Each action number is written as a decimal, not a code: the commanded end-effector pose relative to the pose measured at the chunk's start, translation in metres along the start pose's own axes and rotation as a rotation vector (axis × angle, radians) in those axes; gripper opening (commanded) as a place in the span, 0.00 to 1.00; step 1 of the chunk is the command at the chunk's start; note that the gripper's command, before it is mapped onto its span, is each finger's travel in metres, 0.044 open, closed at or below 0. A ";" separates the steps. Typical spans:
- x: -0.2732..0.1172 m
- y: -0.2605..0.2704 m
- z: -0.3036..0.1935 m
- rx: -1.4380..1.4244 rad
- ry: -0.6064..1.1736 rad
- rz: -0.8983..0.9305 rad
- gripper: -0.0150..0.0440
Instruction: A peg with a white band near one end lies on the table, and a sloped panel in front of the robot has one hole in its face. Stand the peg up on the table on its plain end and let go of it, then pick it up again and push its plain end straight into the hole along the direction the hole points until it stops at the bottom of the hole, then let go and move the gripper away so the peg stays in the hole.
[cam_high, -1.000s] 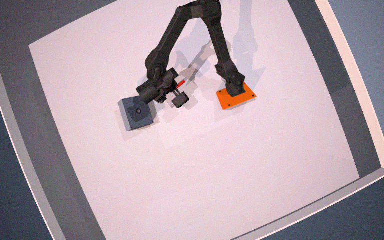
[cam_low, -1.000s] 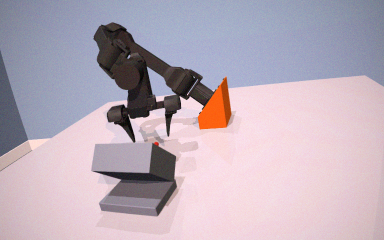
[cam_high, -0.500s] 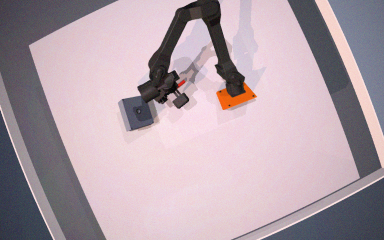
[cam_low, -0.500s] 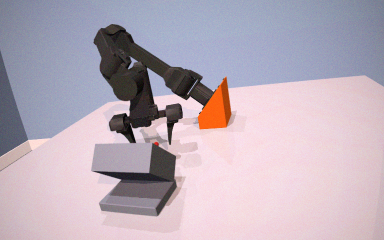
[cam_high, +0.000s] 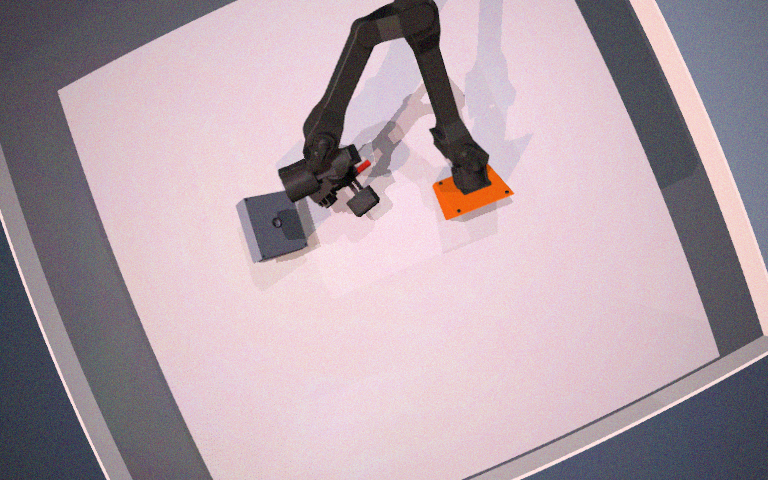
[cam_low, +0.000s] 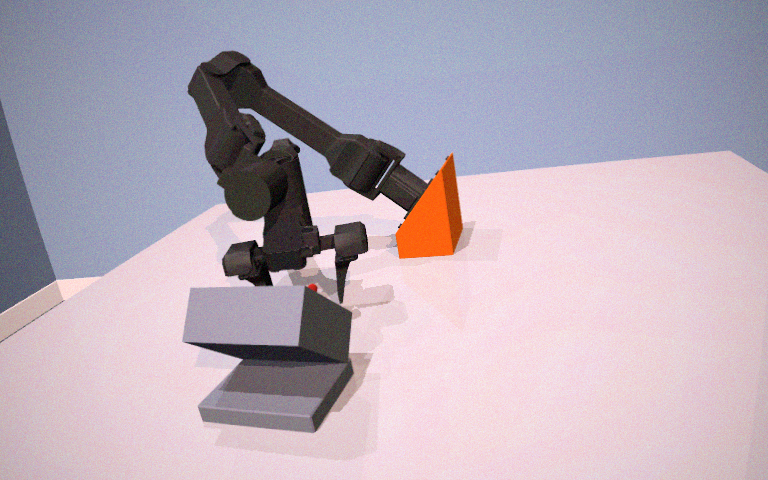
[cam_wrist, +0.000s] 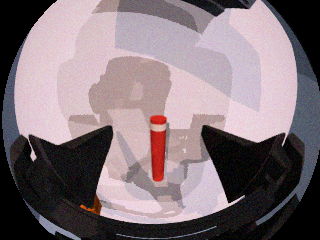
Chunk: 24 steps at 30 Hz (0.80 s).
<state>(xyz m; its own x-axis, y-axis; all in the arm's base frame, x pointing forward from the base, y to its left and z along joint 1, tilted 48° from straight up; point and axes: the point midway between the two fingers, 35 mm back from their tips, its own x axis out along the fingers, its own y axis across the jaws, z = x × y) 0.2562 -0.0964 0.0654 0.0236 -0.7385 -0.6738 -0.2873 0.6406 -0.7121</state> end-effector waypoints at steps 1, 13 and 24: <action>0.002 0.000 0.000 -0.005 0.001 -0.003 0.87; 0.002 0.000 0.000 -0.005 0.001 -0.003 0.44; 0.002 0.000 0.000 -0.005 0.001 -0.003 0.38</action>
<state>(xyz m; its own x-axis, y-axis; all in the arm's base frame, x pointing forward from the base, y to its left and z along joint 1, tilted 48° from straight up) 0.2557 -0.0974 0.0644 0.0230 -0.7389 -0.6734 -0.2883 0.6401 -0.7122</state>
